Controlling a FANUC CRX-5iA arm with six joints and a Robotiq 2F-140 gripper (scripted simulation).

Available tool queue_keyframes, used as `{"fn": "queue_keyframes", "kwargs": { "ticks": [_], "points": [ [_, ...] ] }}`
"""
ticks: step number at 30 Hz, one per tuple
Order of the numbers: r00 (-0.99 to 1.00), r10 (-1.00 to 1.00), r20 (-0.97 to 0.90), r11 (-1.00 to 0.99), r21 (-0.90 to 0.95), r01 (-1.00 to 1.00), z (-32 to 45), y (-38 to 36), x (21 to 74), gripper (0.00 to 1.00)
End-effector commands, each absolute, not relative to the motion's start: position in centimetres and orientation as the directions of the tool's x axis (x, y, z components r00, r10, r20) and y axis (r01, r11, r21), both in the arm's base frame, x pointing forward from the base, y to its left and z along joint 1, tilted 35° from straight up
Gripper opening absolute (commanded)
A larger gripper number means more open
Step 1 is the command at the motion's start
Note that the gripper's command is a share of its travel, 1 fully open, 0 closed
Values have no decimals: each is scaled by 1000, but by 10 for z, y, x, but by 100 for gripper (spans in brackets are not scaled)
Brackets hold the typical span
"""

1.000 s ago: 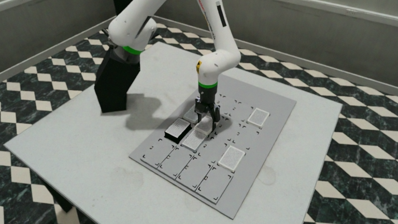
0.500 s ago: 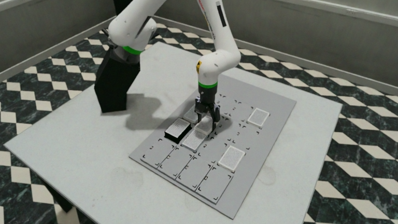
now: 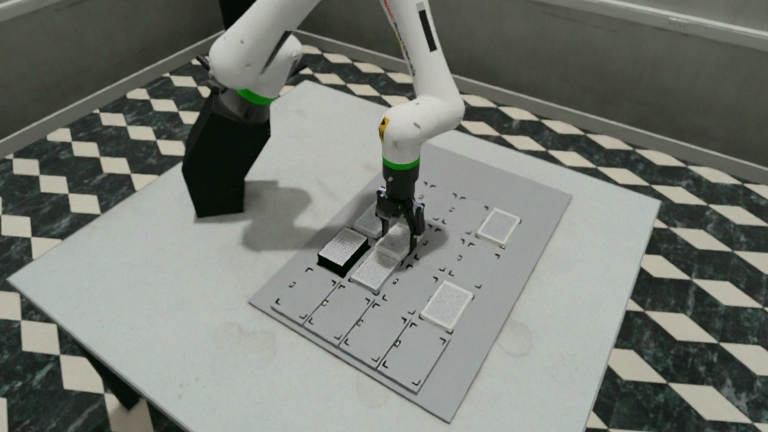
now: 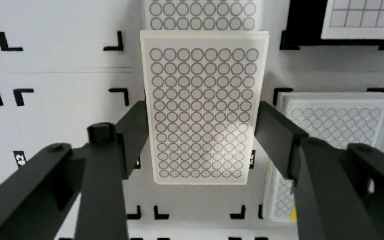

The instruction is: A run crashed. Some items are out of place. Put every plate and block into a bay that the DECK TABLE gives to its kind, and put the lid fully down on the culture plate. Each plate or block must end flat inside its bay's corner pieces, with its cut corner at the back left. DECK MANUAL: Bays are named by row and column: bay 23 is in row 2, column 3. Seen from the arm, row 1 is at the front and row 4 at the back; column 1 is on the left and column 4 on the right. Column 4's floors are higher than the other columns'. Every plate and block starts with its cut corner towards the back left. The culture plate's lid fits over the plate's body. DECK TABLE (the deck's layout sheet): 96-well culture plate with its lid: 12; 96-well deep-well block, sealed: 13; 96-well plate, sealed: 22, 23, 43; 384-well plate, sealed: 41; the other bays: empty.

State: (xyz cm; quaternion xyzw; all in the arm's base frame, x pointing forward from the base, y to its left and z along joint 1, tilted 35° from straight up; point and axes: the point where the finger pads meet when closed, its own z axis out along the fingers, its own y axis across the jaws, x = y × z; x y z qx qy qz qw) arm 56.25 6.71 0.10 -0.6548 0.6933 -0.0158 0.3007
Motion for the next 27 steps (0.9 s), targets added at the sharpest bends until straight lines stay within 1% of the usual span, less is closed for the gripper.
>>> {"fn": "queue_keyframes", "kwargs": {
  "ticks": [1,27],
  "points": [
    [38,-918,-396,142,-417,-898,3,66,562,10],
    [38,-918,-396,142,-417,-898,9,64,559,10]
  ]
}}
